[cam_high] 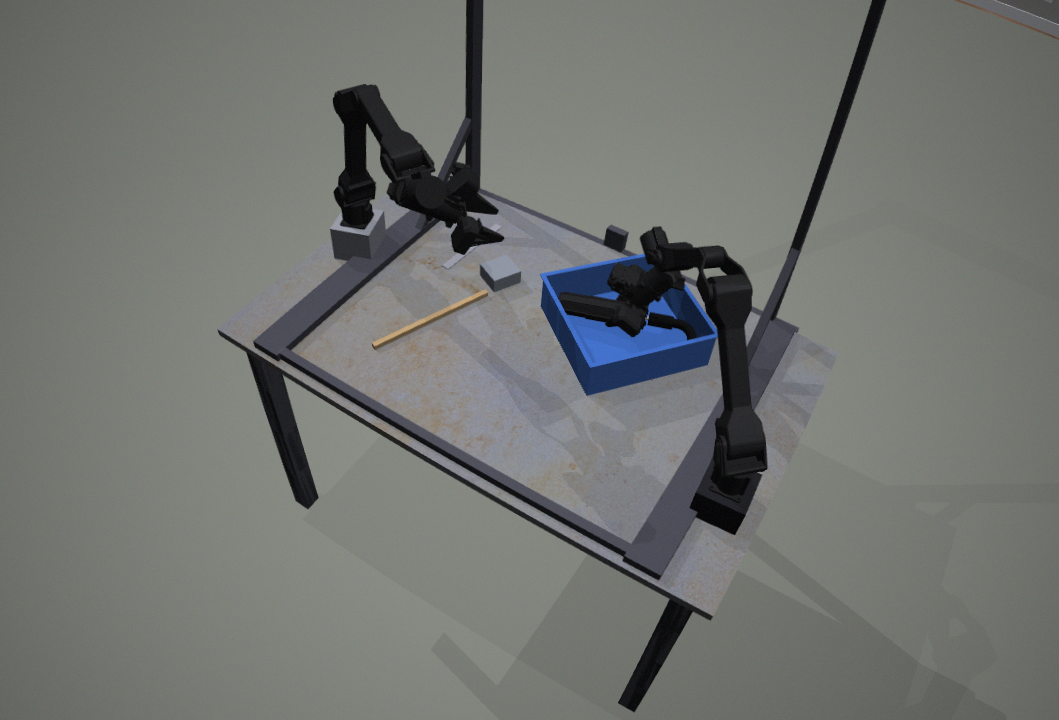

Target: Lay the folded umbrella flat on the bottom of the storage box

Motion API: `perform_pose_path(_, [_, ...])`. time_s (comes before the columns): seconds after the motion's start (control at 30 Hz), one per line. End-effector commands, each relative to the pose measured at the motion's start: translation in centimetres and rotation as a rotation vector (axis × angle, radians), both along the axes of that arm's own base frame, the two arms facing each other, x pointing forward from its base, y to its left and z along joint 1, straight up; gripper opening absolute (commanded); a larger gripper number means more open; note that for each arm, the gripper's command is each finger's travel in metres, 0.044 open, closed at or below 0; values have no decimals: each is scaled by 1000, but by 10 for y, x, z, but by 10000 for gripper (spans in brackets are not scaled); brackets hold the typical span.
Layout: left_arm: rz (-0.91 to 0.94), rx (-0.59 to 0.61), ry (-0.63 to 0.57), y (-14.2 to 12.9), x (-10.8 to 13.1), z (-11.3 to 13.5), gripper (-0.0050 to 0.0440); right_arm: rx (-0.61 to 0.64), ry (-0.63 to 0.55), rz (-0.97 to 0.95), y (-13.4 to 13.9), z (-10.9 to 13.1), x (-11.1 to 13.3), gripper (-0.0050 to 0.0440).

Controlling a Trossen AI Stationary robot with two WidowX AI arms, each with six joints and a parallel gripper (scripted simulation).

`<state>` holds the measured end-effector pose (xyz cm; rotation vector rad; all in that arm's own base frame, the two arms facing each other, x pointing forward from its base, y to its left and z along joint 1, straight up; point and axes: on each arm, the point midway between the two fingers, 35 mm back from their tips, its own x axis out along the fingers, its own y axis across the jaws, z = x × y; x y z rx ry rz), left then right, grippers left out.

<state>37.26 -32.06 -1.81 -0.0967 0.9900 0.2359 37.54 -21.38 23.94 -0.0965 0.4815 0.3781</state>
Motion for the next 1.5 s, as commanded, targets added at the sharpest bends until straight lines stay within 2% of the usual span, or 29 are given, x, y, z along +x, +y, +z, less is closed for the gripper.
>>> perform_pose_path(0.0, [0,-23,-36,-5,5,-2,-50,-22,-23,1,1,12,-1,400])
perform_pose_path(0.1, [0,-26,-38,-6,5,-9,-50,-22,-23,1,1,12,-1,400])
perform_pose_path(0.6, [2,-45,-54,-9,9,0,-50,-22,-23,1,1,12,-1,400])
perform_pose_path(0.63, [1,-47,-51,-9,8,0,24,-22,-23,1,1,12,-1,400])
perform_pose_path(0.77, [1,-47,-51,-9,8,0,120,-22,-23,1,1,12,-1,400])
perform_pose_path(0.83, [1,-47,-51,-9,8,0,120,-22,-23,1,1,12,-1,400])
perform_pose_path(1.27, [4,-49,-58,-8,7,4,432,-22,-23,1,1,12,-1,400])
perform_pose_path(1.47, [1,-47,-51,-9,7,0,440,-22,-23,1,1,12,-1,400])
